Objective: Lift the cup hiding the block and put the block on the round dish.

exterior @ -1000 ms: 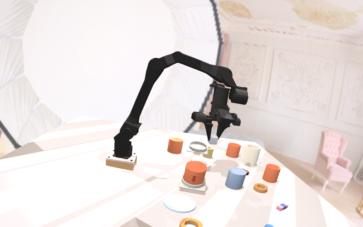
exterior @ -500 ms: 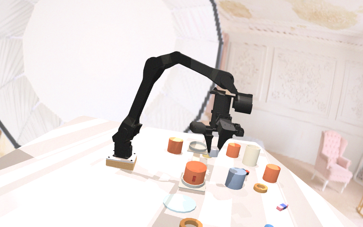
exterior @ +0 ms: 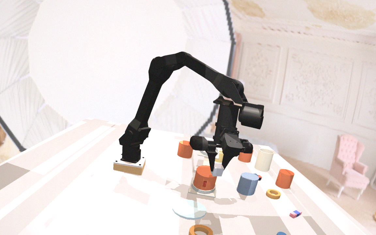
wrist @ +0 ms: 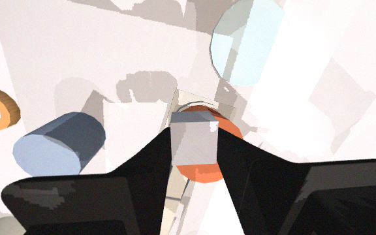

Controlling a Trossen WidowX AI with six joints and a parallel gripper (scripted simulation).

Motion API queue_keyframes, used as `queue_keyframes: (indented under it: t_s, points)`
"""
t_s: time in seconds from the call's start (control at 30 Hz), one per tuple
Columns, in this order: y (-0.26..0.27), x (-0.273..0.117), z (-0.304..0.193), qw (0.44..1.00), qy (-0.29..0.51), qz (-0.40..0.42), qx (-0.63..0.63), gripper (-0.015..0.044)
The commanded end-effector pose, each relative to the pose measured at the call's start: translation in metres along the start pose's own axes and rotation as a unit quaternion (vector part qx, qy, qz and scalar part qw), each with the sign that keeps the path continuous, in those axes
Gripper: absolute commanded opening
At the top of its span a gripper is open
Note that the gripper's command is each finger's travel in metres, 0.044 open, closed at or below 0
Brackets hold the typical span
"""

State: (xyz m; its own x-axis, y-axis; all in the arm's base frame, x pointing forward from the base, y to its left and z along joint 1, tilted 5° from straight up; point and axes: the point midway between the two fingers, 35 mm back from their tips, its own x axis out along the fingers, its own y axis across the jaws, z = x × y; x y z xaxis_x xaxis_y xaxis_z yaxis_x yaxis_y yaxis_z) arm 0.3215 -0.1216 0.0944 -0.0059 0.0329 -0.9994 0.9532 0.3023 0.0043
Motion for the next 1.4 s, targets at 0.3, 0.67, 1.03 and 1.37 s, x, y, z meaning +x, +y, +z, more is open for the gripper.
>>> queue_keyframes:
  t_s: [0.3, 0.67, 1.03, 1.37]
  points:
    - [-0.061, 0.023, 0.052, 1.0, 0.002, -0.012, -0.003, 0.0]
    - [-0.083, 0.036, 0.066, 1.0, 0.003, -0.014, -0.004, 0.0]
    - [-0.084, 0.072, 0.065, 1.0, 0.003, -0.014, -0.004, 0.0]
    - [-0.084, 0.081, 0.065, 1.0, 0.003, -0.014, -0.004, 0.0]
